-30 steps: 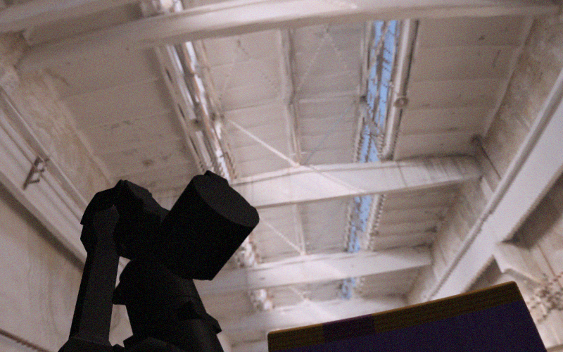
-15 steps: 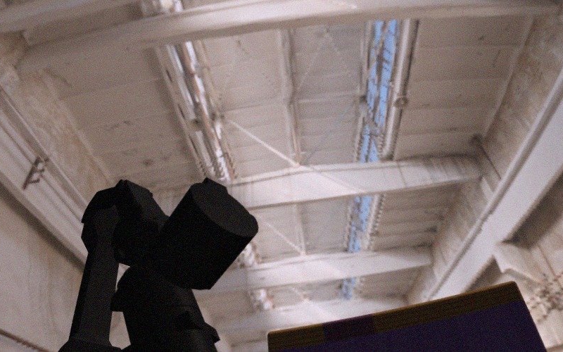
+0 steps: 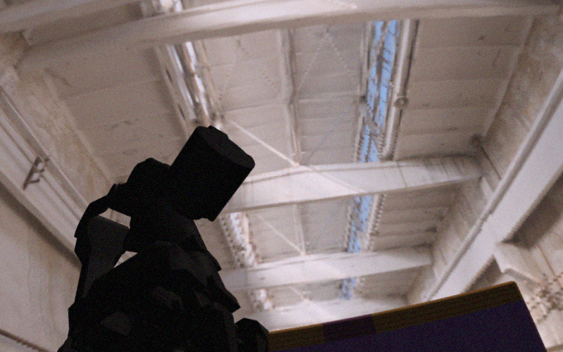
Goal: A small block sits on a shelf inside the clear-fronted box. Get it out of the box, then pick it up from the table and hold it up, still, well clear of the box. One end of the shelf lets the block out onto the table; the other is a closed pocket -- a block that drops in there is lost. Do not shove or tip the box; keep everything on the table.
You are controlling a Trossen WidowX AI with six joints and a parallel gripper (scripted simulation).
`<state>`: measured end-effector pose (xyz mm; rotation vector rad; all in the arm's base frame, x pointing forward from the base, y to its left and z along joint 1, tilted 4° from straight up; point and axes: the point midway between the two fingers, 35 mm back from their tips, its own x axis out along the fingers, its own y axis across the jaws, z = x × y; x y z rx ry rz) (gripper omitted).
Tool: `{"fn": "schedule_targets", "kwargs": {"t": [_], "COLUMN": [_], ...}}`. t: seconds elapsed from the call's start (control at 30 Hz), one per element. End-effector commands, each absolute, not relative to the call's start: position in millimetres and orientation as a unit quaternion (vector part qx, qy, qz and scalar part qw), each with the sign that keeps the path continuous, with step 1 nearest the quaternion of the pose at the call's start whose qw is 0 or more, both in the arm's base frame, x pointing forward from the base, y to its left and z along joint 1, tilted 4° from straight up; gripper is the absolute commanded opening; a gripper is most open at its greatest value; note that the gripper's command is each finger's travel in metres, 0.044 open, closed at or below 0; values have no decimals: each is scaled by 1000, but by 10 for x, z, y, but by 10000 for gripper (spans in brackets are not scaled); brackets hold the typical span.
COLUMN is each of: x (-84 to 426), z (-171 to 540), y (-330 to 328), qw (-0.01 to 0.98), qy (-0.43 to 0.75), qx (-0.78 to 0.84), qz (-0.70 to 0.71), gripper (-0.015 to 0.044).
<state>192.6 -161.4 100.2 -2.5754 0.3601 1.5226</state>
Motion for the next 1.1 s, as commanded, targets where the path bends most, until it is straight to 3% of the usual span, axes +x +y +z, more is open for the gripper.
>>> {"fn": "schedule_targets", "kwargs": {"t": [0.0,0.6,1.07], "x": [1924,1898,1897], "z": [1087,1970,1997], "y": [-1619,-1579,-1573], "qw": [71,164,168], "qy": [131,279,283], "qx": [-852,-834,-833], "qz": [503,448,445], "gripper": [0,0,0]}}
